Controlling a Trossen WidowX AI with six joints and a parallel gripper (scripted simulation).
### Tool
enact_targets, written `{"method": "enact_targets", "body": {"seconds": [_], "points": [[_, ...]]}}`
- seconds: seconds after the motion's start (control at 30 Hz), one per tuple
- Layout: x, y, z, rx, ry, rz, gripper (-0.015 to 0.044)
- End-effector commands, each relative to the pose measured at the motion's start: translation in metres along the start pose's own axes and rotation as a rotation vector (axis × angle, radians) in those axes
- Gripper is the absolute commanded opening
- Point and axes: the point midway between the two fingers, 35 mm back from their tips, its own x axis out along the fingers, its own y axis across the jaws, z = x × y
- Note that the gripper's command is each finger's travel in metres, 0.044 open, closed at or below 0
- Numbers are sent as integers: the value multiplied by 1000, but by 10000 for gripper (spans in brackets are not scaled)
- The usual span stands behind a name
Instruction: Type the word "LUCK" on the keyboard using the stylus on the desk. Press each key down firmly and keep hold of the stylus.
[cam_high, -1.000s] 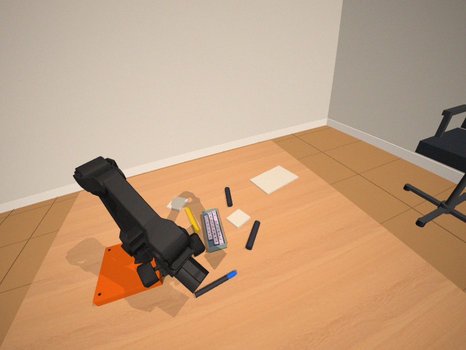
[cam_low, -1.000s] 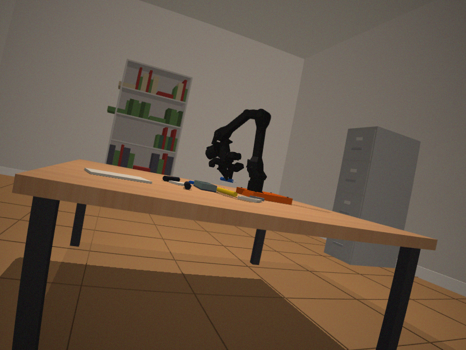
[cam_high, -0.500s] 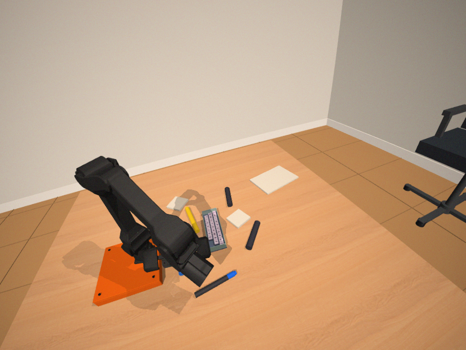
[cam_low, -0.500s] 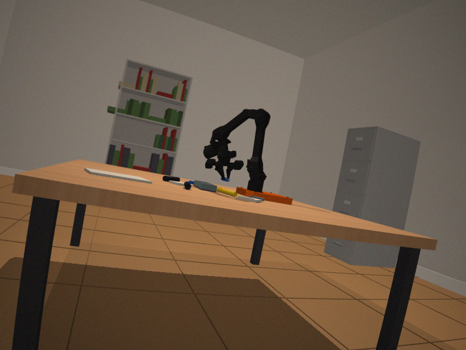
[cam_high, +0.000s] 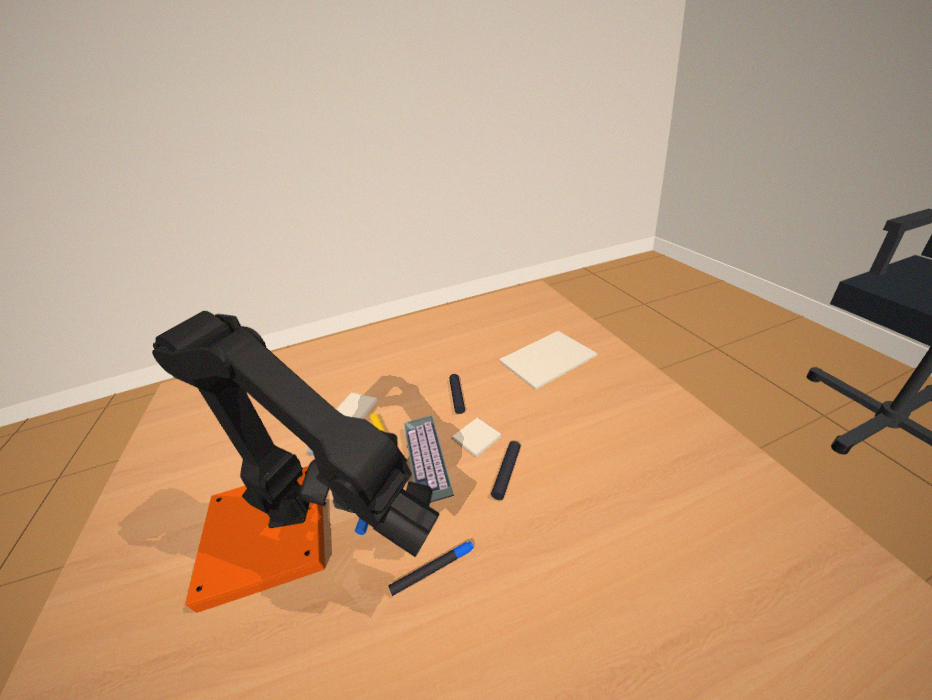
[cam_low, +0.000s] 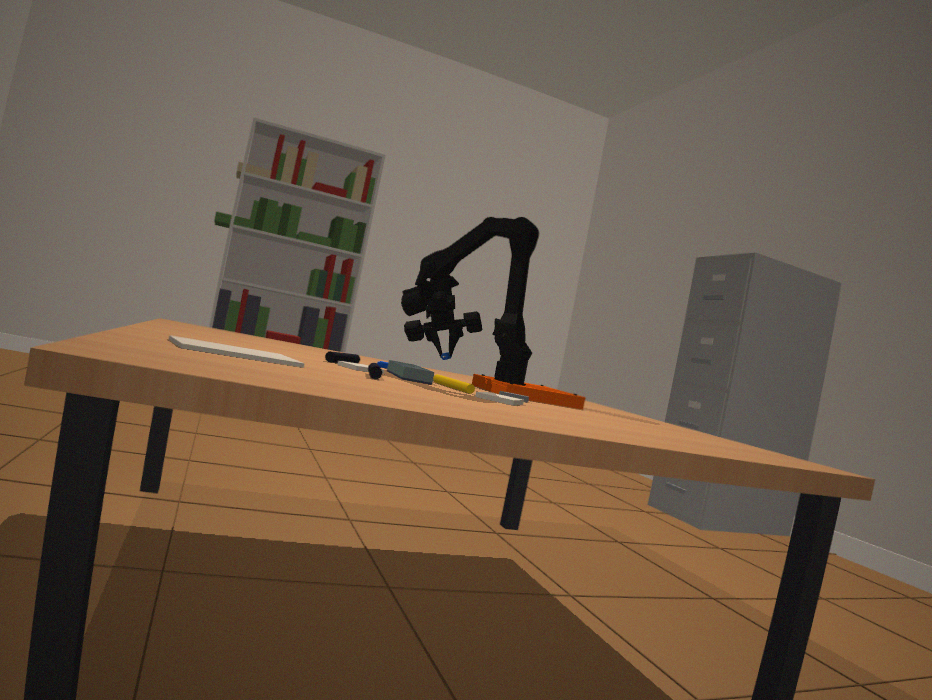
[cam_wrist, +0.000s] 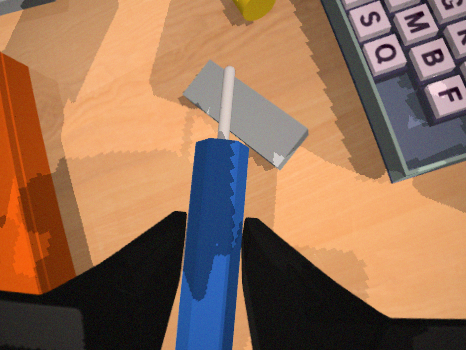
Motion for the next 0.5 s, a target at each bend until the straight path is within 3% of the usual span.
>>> {"method": "enact_targets", "body": {"seconds": [0.0, 0.47], "points": [[1, -3, 8, 114, -24, -6, 0], [5, -11, 34, 536, -97, 15, 0]]}}
